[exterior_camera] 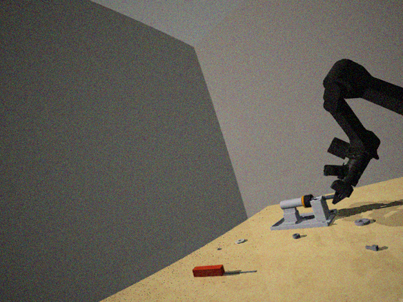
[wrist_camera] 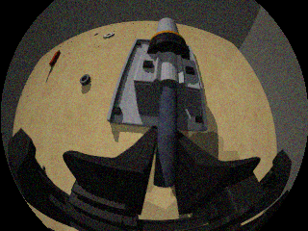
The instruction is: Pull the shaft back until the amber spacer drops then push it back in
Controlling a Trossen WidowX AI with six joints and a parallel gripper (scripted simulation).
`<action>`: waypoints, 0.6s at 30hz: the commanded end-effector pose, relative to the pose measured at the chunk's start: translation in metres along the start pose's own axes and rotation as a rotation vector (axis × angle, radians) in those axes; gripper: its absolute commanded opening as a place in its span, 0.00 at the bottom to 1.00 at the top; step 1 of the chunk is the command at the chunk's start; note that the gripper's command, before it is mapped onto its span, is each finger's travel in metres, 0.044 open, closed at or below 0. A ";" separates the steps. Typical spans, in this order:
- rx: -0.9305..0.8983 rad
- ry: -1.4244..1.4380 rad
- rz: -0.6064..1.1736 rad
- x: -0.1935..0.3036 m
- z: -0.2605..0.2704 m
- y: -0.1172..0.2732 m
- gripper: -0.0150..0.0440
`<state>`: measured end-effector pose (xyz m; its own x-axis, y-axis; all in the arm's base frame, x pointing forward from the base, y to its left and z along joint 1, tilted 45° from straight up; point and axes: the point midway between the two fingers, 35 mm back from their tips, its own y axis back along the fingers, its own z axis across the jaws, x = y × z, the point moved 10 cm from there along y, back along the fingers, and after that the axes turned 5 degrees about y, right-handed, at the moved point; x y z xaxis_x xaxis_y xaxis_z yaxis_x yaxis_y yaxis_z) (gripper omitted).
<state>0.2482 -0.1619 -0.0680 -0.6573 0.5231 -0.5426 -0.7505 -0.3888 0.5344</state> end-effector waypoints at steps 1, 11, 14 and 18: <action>-0.003 0.005 0.000 0.000 0.000 0.001 0.25; -0.003 0.005 0.000 0.001 0.000 0.002 0.25; 0.000 0.000 0.000 0.001 0.000 0.001 0.25; 0.000 0.000 0.000 0.001 0.000 0.001 0.25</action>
<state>0.2465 -0.1617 -0.0679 -0.6573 0.5233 -0.5423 -0.7505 -0.3887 0.5345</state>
